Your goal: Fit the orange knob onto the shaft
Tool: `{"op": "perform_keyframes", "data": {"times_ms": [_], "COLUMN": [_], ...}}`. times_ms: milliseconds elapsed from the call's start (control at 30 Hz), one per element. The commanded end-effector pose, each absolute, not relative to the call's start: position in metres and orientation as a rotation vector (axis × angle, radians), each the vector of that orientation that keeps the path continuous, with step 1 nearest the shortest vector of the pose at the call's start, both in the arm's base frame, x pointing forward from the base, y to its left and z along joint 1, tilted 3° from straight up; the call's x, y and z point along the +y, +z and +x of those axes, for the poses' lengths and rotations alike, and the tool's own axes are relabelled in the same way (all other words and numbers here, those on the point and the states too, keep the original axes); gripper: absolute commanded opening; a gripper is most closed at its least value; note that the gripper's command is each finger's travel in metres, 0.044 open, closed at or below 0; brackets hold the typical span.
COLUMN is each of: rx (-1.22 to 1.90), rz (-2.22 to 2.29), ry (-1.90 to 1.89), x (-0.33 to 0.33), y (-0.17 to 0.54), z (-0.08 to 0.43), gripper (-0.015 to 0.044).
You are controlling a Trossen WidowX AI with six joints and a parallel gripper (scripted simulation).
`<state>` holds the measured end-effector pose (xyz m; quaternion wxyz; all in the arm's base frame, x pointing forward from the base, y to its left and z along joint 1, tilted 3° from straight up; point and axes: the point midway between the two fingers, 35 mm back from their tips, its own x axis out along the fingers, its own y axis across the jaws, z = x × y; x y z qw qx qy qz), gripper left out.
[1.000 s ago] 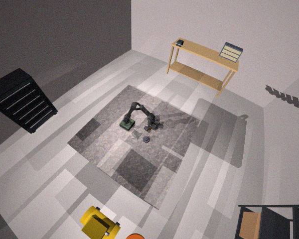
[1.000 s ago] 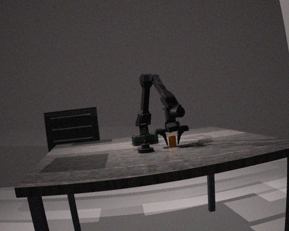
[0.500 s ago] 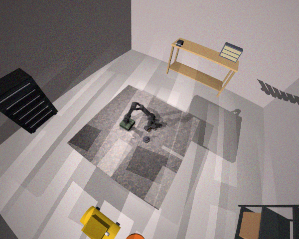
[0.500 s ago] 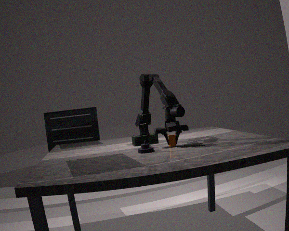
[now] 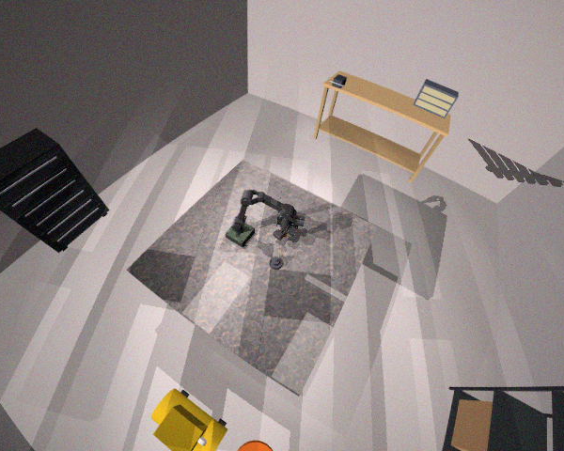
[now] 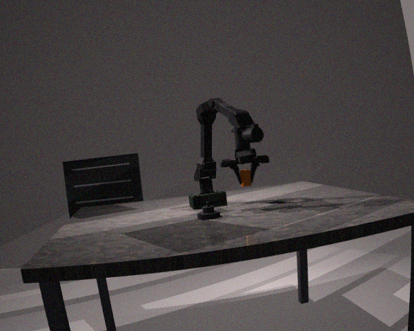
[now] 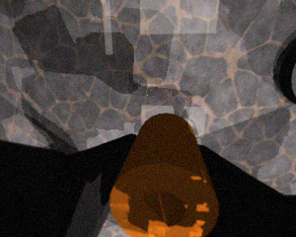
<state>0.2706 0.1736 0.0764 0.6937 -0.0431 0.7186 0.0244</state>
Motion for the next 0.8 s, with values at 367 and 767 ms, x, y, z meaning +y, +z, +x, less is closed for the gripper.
{"op": "perform_keyframes", "data": {"times_ms": [367, 767], "rx": [1.592, 1.590], "rz": [-0.081, -0.076], "ry": [0.045, 0.034], "x": [0.164, 0.136], "y": [0.116, 0.105], "z": [0.274, 0.297], "gripper": [0.0000, 0.0000]}}
